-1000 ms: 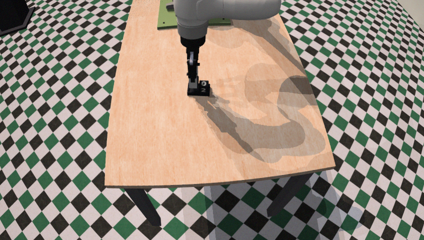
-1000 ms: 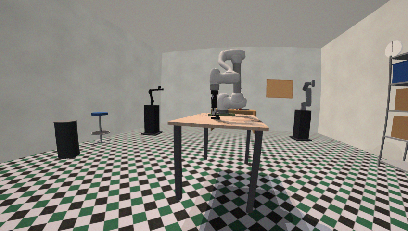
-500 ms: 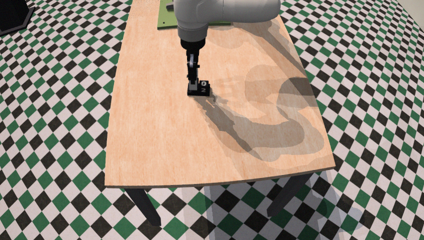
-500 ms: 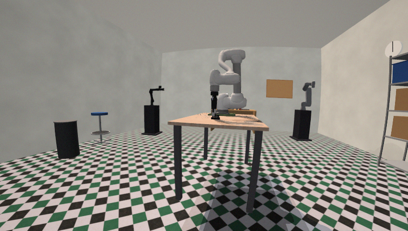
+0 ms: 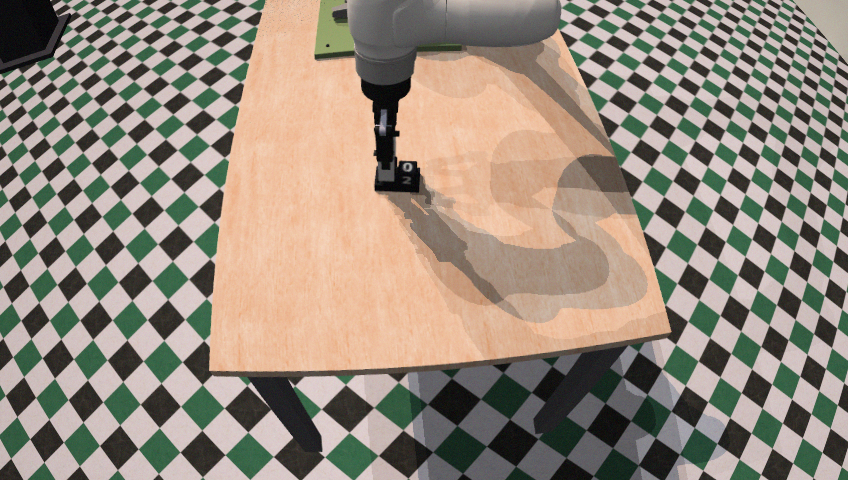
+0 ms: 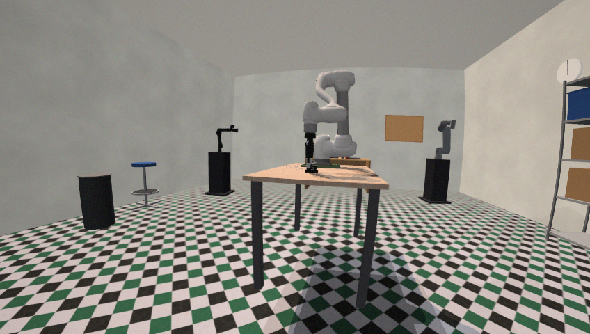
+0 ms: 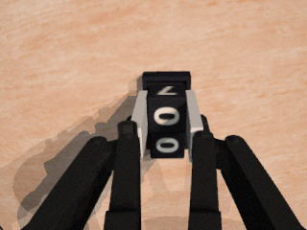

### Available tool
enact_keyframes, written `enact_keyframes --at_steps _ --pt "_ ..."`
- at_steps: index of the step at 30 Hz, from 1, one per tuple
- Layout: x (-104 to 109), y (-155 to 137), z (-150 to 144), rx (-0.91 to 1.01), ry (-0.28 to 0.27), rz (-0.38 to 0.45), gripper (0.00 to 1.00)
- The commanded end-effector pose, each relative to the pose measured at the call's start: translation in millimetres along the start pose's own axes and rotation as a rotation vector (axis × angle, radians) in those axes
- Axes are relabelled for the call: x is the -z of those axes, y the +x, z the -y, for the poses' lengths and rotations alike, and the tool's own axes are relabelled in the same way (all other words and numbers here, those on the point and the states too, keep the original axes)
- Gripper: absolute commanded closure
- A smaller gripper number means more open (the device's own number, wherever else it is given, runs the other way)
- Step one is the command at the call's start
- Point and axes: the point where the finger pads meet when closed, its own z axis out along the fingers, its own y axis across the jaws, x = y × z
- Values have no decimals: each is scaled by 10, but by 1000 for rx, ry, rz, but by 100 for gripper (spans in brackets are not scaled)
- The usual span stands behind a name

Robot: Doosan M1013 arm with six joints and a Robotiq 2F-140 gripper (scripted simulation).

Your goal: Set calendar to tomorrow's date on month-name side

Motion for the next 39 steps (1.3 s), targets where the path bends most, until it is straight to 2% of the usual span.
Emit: enact_keyframes --at_steps 1,39 --pt "1 0 0 0 0 0 83" --pt "-64 0 0 0 0 0 83"
